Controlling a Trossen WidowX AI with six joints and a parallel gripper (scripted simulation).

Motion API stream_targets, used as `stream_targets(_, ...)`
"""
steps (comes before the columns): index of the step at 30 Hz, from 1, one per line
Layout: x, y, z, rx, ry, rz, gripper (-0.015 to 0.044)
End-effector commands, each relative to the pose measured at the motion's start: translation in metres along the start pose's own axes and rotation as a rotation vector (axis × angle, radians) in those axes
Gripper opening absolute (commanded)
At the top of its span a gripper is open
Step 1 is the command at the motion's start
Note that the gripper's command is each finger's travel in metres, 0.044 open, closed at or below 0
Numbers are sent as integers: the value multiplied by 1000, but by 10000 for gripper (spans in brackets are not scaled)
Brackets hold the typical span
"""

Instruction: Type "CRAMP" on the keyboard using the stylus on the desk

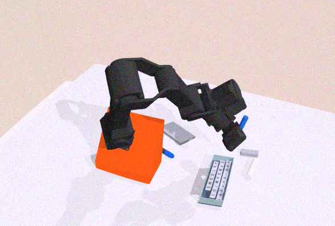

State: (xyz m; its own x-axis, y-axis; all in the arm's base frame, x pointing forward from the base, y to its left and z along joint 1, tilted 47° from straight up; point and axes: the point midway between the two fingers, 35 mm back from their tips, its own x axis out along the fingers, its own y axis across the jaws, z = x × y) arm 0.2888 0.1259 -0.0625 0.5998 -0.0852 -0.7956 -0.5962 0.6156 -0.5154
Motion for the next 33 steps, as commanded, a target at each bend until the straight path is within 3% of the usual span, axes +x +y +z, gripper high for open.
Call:
stream_targets(1, -8, -6, -1, -23, -50, -31, 0)
stream_targets(12, -35, -23, -5, -74, -184, -124, 0)
stream_targets(28, -13, -28, -32, -75, -183, -125, 0)
stream_targets(31, -12, -28, -33, -75, -183, -125, 79)
stream_targets(33, -12, -28, -34, -75, -183, -125, 81)
